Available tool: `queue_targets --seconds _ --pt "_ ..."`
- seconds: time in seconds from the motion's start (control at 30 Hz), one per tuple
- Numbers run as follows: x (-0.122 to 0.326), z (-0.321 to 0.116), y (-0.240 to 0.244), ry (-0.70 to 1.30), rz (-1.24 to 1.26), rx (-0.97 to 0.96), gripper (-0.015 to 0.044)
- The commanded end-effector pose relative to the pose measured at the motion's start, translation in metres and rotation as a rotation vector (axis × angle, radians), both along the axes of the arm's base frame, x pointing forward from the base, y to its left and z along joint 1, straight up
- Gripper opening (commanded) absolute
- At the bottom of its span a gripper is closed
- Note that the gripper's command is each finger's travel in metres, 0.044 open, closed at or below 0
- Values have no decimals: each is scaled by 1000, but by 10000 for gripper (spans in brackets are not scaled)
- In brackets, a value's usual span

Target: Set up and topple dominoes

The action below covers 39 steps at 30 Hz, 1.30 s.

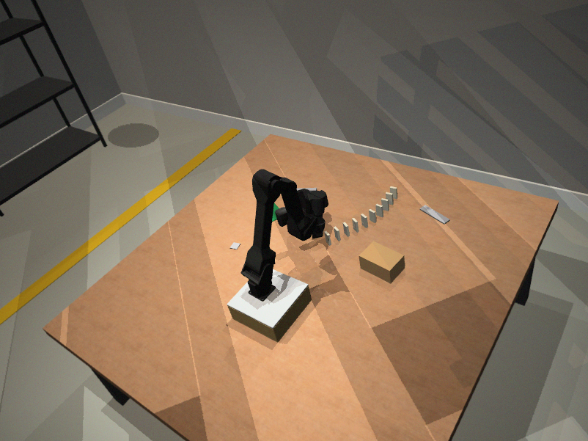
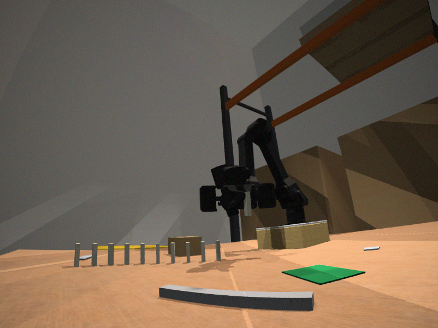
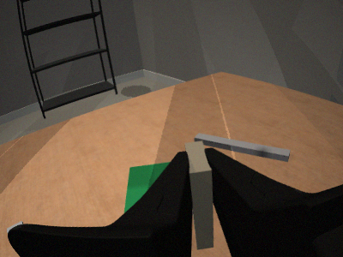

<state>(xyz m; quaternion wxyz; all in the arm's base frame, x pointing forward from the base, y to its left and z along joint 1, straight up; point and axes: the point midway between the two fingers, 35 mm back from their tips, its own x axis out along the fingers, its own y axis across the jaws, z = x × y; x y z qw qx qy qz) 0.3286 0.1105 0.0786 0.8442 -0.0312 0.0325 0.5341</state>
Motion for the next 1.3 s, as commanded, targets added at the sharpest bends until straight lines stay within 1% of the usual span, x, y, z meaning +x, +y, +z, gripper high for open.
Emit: queue_targets --seconds 0.0,0.93,1.27 --pt "3 -12 1 -5 4 -5 22" --pt "2 -93 8 -3 16 -29 22" --pt "2 -95 8 -3 16 -30 22"
